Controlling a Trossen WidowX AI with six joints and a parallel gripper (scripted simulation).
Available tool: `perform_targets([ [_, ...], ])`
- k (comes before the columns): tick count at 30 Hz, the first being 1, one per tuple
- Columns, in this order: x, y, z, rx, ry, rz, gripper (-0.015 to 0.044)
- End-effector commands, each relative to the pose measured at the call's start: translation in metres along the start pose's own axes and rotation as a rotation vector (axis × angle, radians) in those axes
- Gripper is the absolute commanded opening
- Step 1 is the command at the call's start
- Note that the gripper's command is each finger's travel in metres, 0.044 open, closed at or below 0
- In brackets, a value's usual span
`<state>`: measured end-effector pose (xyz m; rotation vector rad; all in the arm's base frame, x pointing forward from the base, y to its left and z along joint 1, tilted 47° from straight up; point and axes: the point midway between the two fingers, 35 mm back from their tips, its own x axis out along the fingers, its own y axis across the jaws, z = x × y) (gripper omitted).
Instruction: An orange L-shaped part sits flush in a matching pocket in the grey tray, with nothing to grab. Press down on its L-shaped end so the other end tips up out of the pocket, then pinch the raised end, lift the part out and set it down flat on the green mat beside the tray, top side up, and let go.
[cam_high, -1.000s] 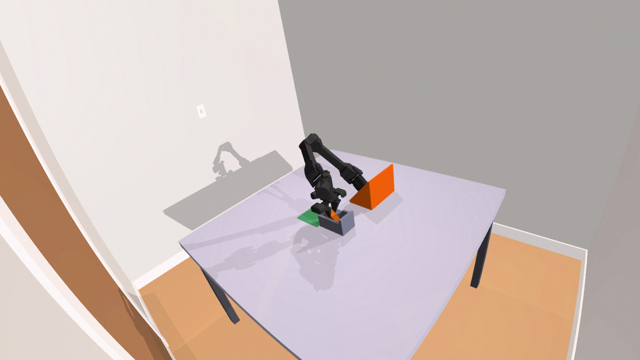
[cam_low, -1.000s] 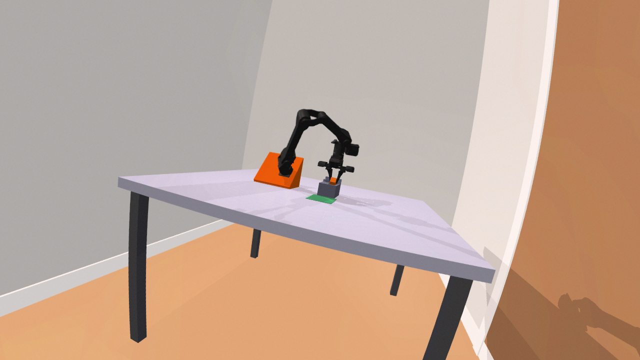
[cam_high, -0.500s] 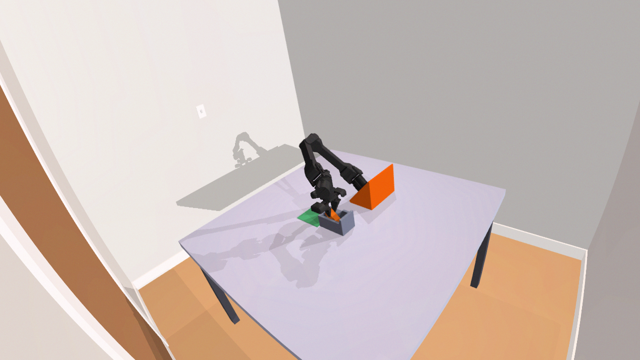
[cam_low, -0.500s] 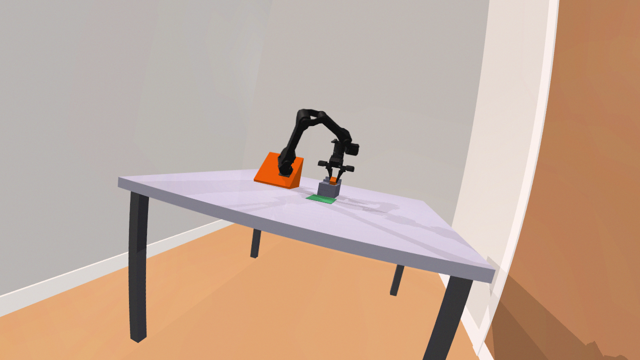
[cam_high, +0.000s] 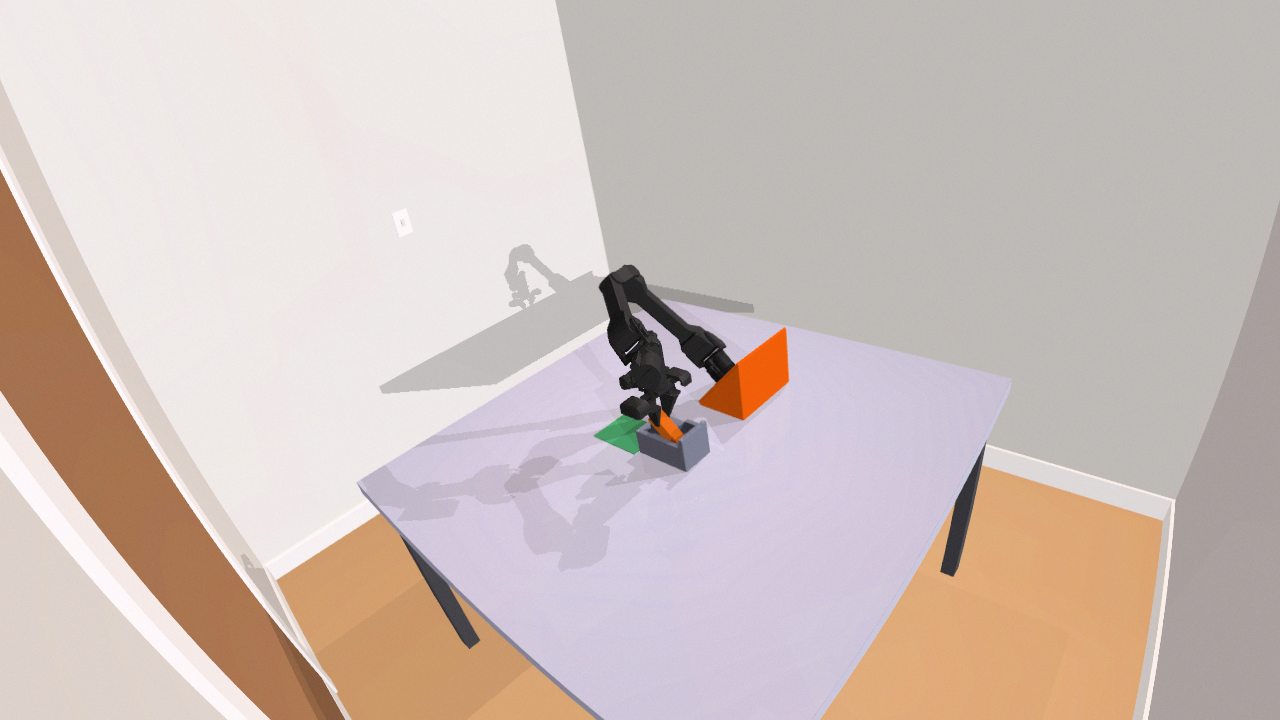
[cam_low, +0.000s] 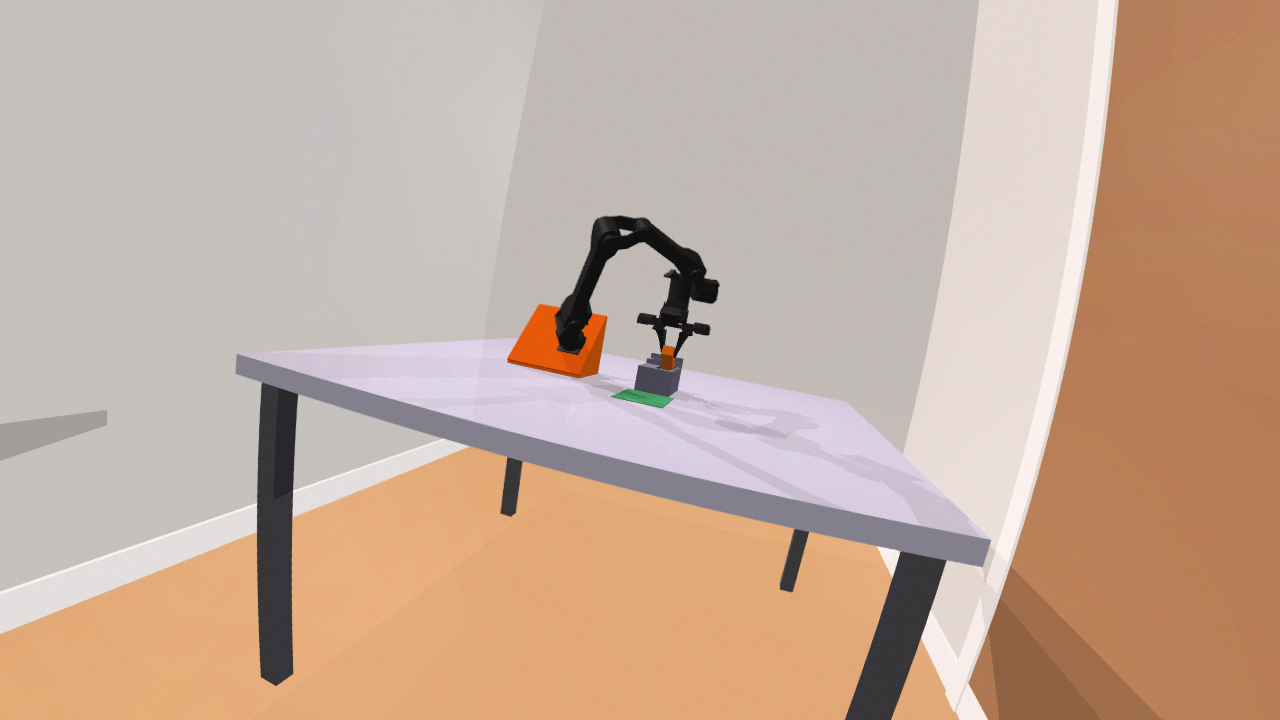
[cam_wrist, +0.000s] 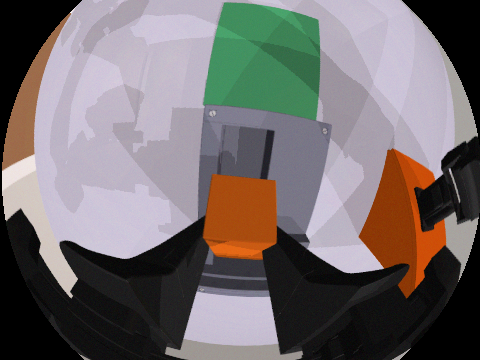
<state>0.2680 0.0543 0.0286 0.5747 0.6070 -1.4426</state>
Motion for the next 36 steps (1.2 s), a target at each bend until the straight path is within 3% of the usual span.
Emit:
perform_targets([
  [1,-0.007,0.000,0.000,0.005,0.004,-0.003,0.0000],
  [36,-0.058,0.000,0.000,0.003,0.004,-0.004,0.0000],
])
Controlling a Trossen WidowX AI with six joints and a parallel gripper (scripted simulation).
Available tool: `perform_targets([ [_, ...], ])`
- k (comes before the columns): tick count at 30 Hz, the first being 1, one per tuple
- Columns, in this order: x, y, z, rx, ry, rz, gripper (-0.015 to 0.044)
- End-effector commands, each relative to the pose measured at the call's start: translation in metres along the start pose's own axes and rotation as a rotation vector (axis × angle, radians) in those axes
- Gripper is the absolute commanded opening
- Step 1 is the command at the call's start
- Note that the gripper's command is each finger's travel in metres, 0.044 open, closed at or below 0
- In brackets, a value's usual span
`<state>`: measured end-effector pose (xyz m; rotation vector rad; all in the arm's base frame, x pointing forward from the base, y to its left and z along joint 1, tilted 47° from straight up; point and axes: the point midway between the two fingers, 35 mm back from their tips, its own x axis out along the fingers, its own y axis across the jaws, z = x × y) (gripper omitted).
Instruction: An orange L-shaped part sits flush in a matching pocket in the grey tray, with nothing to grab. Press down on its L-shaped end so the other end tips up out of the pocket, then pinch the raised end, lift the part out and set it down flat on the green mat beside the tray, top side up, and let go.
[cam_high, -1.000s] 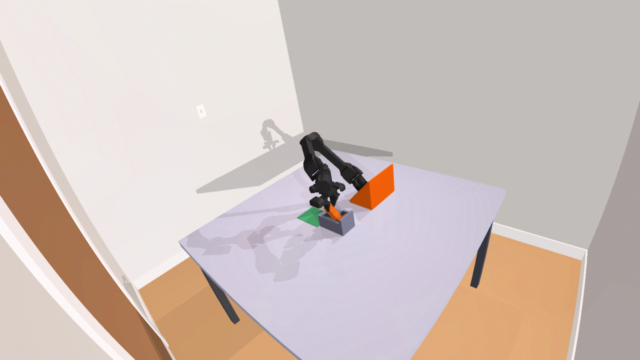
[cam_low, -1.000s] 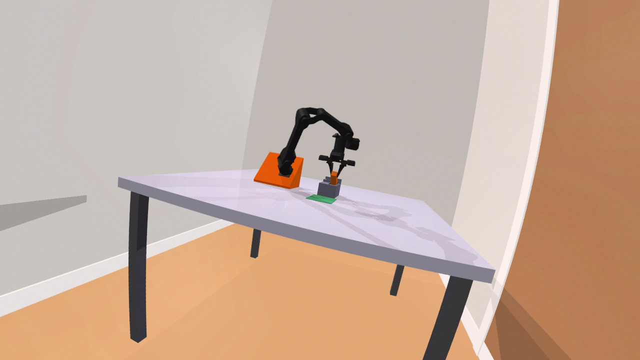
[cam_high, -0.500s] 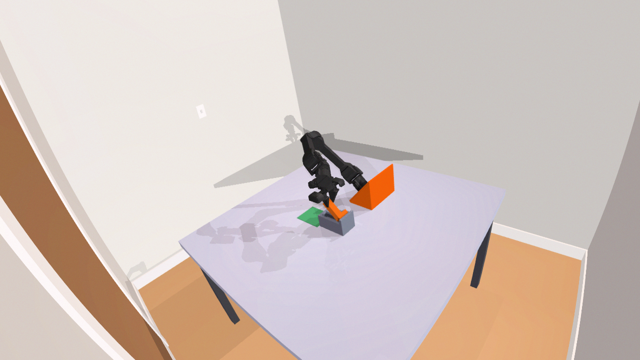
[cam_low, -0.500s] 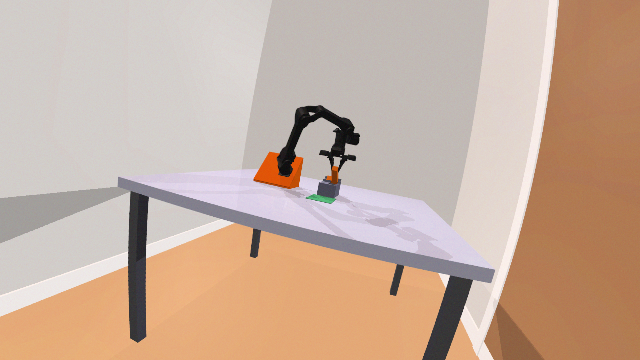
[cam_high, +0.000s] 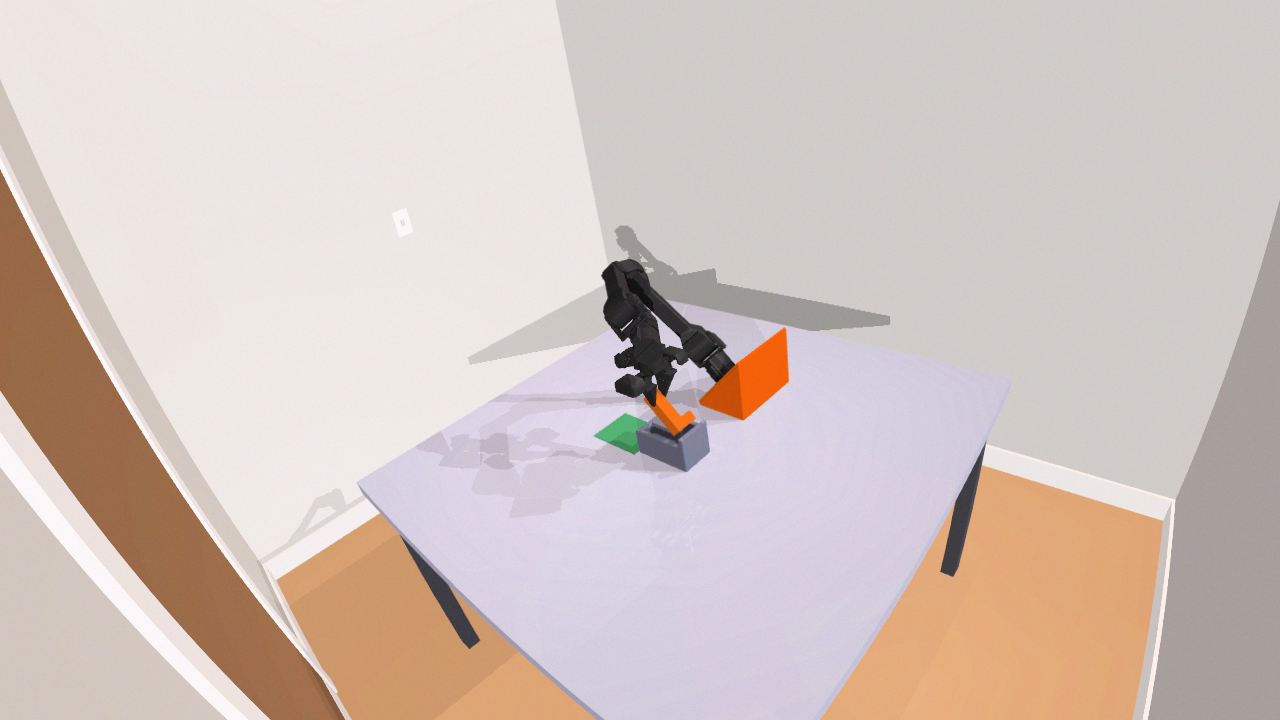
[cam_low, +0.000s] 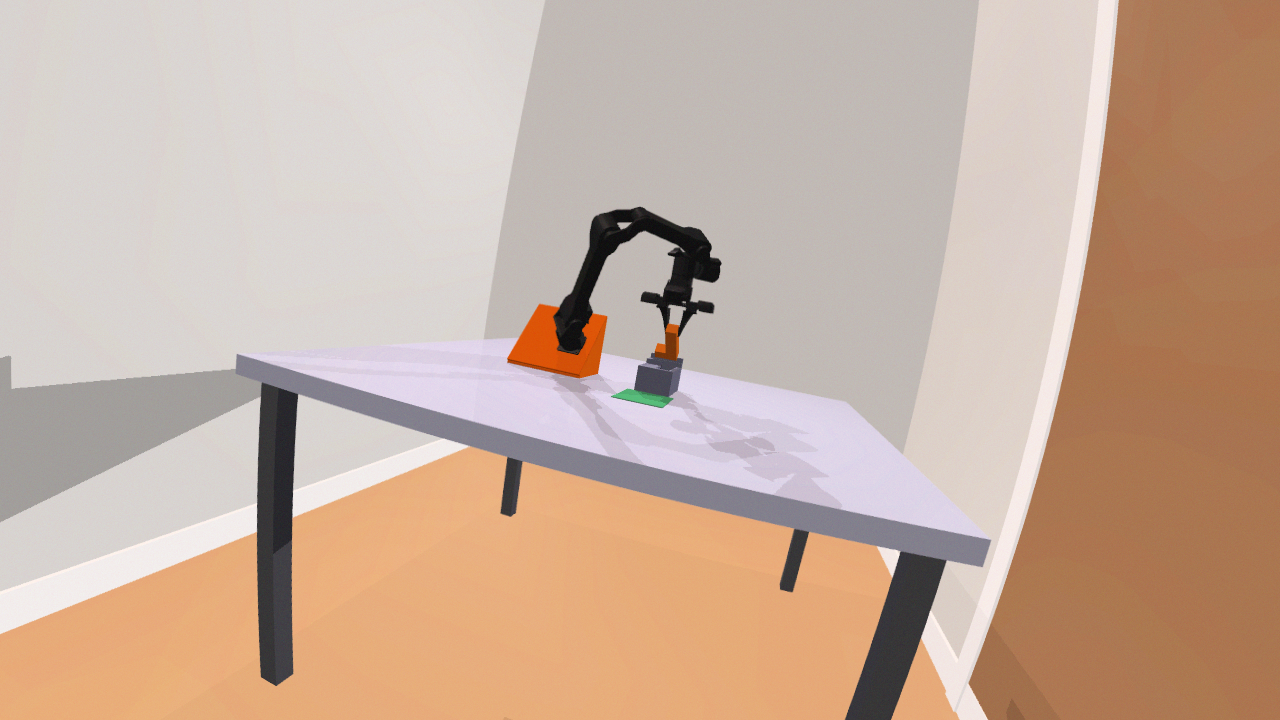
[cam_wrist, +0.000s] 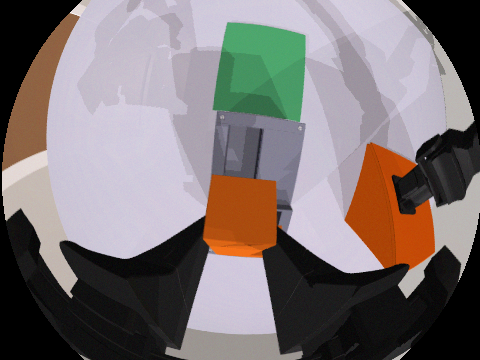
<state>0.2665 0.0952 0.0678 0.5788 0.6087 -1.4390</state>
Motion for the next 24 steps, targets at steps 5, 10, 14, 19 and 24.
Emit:
perform_targets([
  [5,-0.005,-0.001,0.000,0.003,0.000,-0.008,0.0000],
  [10,-0.005,-0.001,0.007,0.003,0.000,-0.008,0.0000],
  [14,-0.004,-0.003,0.025,0.002,-0.001,-0.008,0.0000],
  [19,-0.003,-0.005,0.050,0.002,-0.002,-0.008,0.0000],
  [24,-0.003,-0.006,0.073,0.002,-0.004,-0.009,0.0000],
])
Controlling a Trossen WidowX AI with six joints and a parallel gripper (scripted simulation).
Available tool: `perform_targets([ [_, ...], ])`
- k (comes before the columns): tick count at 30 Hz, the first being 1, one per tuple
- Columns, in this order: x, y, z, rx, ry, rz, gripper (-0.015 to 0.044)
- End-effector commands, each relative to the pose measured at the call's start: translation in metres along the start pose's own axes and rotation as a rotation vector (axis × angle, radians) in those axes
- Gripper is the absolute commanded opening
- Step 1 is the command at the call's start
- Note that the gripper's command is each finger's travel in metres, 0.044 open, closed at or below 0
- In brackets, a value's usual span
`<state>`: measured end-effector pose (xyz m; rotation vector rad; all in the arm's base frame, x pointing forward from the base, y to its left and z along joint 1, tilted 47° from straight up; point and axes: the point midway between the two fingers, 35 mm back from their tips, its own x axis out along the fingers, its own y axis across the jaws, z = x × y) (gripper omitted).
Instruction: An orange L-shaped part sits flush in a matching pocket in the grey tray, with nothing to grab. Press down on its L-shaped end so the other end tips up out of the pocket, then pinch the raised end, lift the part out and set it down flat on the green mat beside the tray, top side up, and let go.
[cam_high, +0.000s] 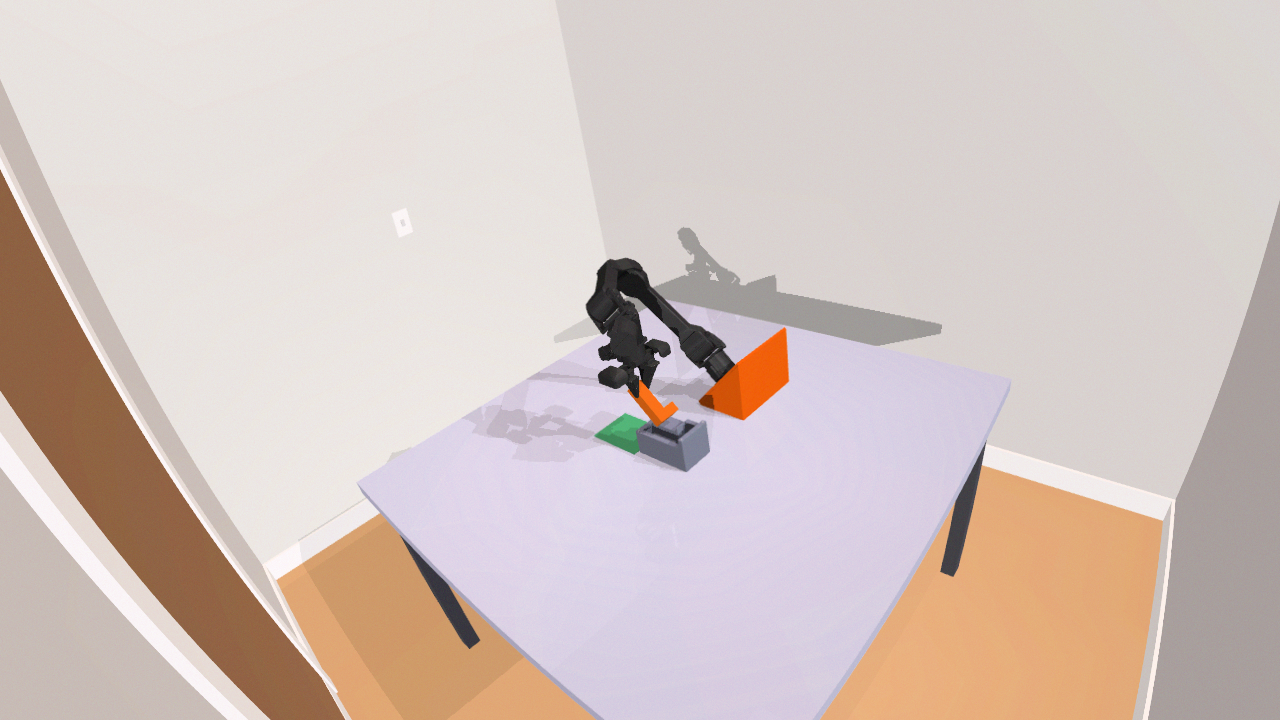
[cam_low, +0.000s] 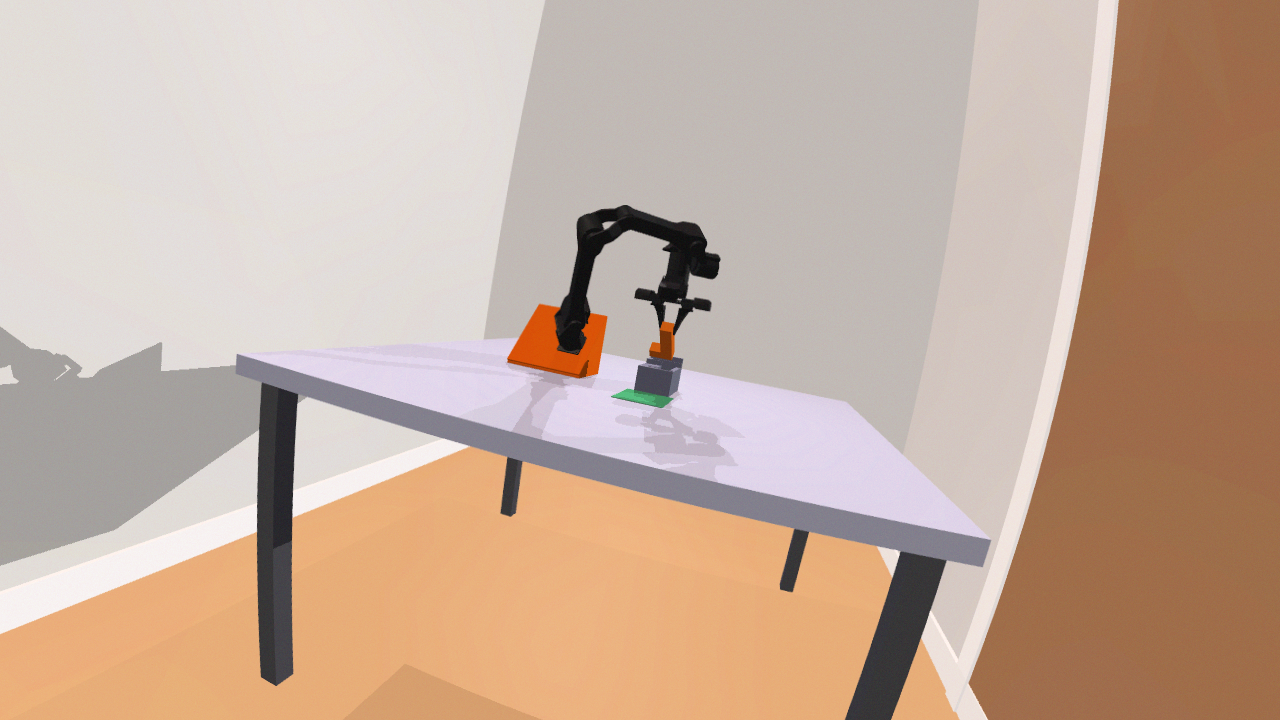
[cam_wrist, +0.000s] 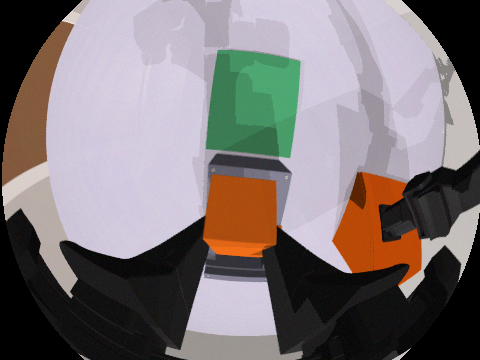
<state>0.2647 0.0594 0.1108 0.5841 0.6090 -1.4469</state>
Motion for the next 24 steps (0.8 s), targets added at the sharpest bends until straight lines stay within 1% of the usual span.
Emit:
perform_targets([
  [1,0.001,-0.003,0.022,-0.005,-0.007,-0.002,0.0000],
  [19,0.001,-0.012,0.104,-0.007,0.000,0.021,0.0000],
  [24,0.001,-0.013,0.110,-0.007,0.001,0.025,0.0000],
])
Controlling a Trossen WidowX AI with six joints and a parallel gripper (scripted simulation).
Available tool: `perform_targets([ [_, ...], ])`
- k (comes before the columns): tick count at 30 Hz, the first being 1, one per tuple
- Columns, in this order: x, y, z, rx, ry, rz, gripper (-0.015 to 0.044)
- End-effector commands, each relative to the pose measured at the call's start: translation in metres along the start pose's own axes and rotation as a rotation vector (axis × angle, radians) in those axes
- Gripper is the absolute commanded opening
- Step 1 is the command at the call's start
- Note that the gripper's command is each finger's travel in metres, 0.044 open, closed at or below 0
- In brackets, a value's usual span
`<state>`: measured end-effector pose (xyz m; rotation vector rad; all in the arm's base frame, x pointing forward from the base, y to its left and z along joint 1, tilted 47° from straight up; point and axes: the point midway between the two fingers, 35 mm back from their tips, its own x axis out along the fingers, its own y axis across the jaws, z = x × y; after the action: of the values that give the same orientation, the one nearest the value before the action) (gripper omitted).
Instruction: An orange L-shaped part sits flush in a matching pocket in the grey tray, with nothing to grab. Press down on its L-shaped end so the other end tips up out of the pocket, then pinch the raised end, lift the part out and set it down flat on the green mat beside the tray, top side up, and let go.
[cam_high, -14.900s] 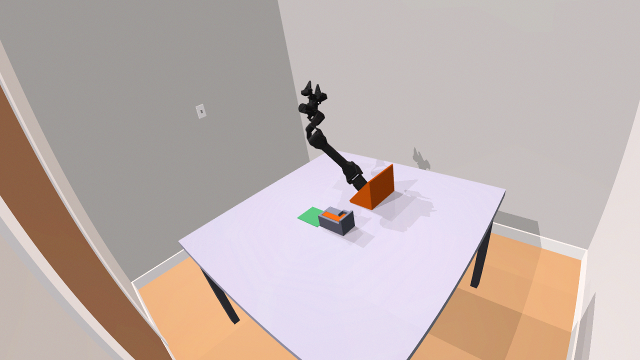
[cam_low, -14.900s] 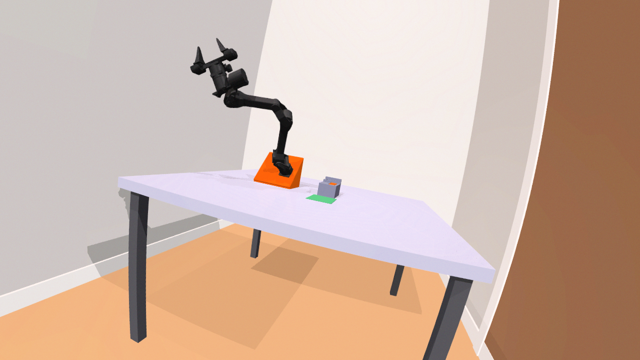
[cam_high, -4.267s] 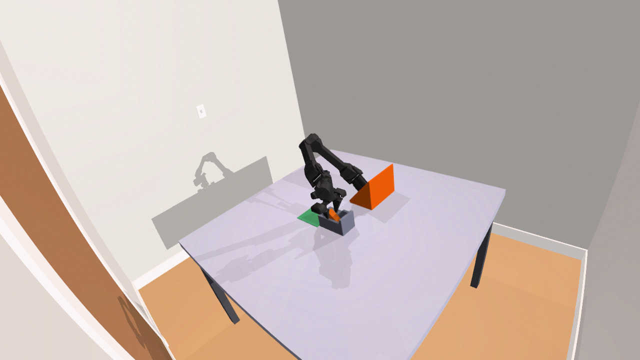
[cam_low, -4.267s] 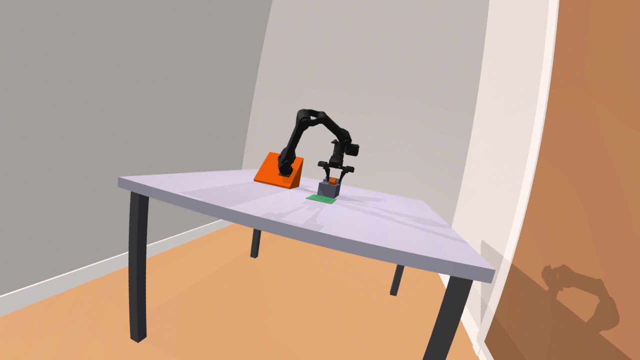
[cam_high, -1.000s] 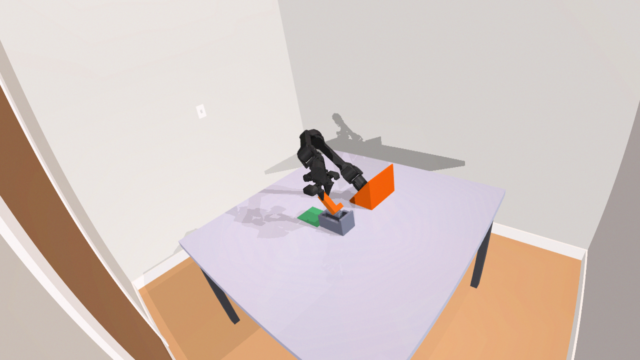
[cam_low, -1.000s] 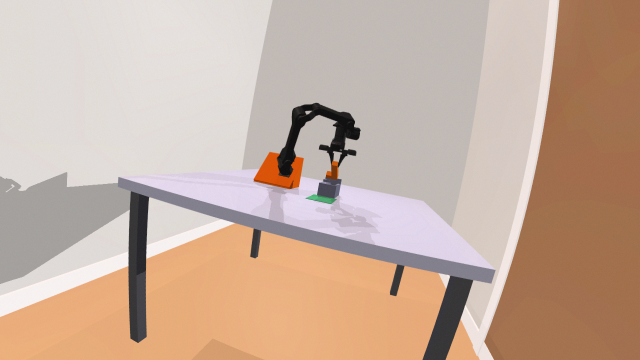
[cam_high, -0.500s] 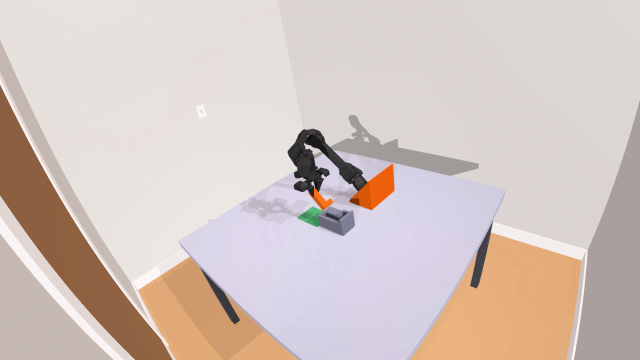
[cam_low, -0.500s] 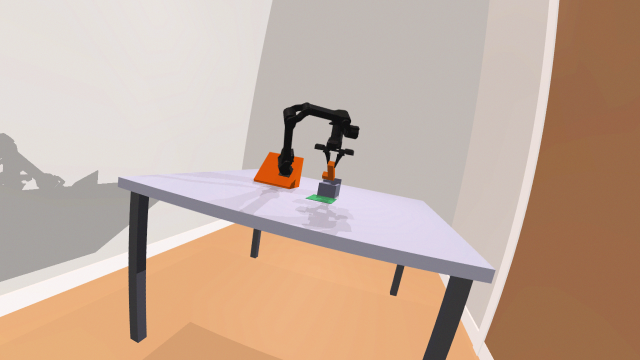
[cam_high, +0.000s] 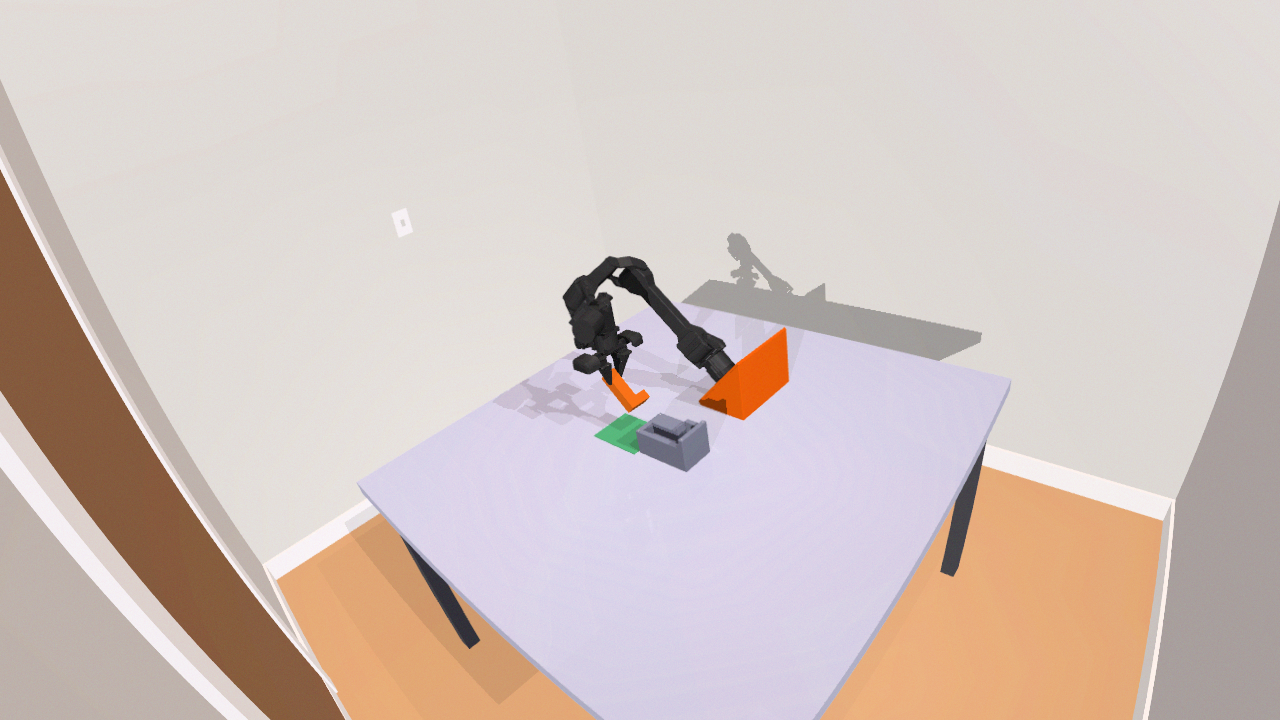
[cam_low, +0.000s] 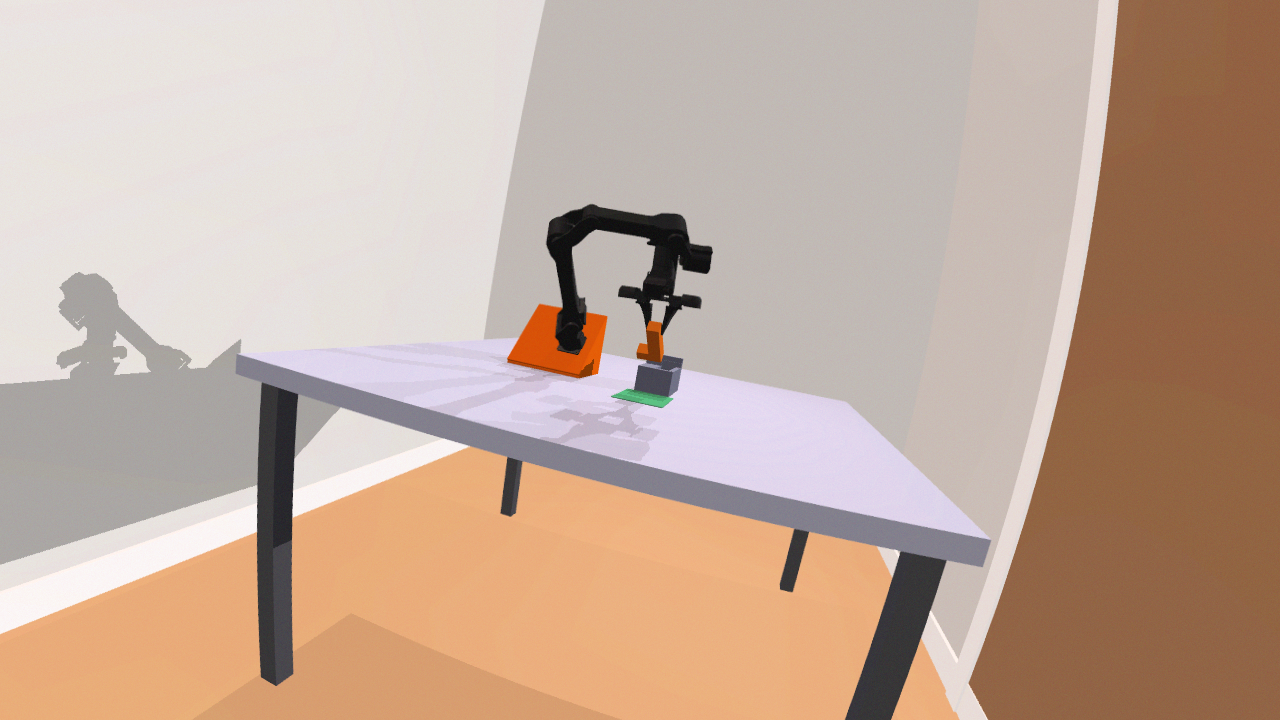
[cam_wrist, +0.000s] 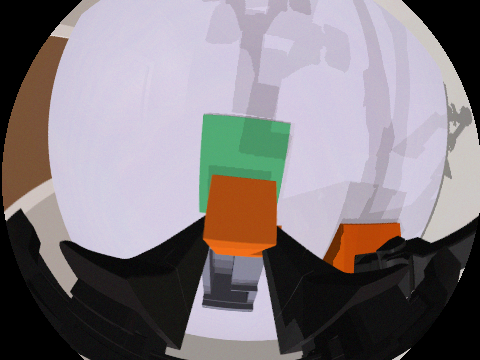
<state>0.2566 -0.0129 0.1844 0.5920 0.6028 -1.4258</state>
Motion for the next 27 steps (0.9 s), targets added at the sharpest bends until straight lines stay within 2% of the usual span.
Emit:
perform_targets([
  [1,0.000,-0.001,0.007,-0.008,-0.002,0.003,0.0000],
  [27,0.036,-0.001,0.008,-0.005,-0.014,-0.022,0.0000],
])
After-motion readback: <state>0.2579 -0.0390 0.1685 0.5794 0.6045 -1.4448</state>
